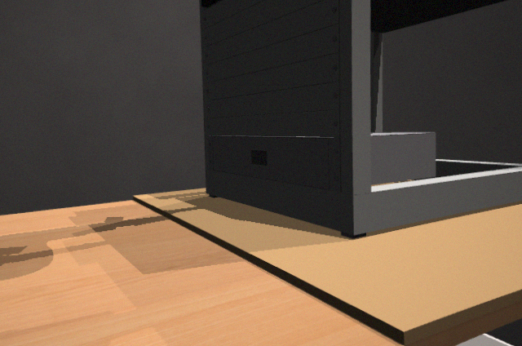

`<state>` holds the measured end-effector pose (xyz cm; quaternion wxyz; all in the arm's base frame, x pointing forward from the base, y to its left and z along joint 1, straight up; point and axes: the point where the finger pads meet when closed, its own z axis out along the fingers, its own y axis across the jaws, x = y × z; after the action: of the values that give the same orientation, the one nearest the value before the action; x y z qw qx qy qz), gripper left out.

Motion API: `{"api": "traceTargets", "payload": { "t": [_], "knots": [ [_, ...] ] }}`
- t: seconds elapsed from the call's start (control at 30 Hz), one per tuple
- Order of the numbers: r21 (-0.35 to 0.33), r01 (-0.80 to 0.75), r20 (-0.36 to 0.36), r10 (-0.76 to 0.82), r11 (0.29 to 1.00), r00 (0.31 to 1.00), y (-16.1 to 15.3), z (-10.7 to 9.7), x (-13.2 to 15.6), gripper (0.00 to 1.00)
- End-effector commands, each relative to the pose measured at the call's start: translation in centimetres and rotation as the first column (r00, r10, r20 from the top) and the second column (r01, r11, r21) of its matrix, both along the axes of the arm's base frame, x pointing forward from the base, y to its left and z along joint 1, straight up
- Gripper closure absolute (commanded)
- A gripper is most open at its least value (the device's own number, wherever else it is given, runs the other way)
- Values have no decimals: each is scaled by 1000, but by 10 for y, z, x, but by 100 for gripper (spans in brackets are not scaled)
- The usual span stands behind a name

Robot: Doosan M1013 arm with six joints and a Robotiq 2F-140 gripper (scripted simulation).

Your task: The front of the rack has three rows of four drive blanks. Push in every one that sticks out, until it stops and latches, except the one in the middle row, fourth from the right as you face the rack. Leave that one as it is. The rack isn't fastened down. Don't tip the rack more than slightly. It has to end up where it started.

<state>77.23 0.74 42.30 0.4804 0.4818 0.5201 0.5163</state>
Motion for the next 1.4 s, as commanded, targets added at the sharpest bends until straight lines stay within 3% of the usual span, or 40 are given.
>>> {"api": "traceTargets", "payload": {
  "t": [0.0,1.07,1.37],
  "knots": [
    [0,0,1,0,1000,1000,0,1,0,90],
    [0,0,1,0,1000,1000,0,1,0,90],
    [0,0,1,0,1000,1000,-2,1,-21,90]
  ]
}}
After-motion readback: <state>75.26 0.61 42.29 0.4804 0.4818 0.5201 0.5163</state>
